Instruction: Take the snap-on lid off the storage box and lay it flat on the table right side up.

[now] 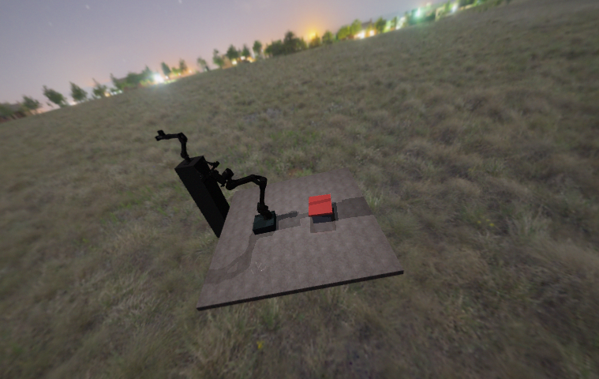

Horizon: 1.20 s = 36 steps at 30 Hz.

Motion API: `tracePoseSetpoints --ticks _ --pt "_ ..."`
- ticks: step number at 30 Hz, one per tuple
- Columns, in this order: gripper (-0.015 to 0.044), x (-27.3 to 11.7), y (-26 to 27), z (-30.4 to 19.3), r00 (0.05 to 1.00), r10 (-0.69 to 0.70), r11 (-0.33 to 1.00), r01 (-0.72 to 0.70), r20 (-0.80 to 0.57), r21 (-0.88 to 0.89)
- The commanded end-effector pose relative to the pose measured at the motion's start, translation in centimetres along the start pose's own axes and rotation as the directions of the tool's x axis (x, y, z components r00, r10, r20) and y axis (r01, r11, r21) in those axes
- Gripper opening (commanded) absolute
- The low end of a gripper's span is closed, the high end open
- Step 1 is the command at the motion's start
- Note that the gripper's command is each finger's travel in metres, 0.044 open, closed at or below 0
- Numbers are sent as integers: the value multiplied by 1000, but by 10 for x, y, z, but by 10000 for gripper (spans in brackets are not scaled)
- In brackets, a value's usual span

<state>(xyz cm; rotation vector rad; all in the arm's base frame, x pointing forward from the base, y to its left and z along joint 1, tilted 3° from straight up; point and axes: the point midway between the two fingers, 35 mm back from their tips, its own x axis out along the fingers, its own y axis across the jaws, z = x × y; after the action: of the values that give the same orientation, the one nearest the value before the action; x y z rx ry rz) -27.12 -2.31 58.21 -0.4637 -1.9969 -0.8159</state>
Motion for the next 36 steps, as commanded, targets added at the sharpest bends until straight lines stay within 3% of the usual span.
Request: tracePoseSetpoints --ticks 1,7,10,14,22,29,36 --pt "374 0 -2 -1 1000 -6 1000 6 0 4" --pt "235 -17 -64 -35 981 -191 973 193 -26 126" --pt "235 -32 -95 -60 953 -295 936 302 -63 182" --pt "235 -45 -106 -95 929 -334 903 364 -160 230" --pt "235 -99 -155 -167 796 -519 744 600 -311 295" --pt "235 -171 -172 -247 598 -621 552 792 -507 260" --pt "235 -240 -160 -306 403 -633 381 906 -661 187"
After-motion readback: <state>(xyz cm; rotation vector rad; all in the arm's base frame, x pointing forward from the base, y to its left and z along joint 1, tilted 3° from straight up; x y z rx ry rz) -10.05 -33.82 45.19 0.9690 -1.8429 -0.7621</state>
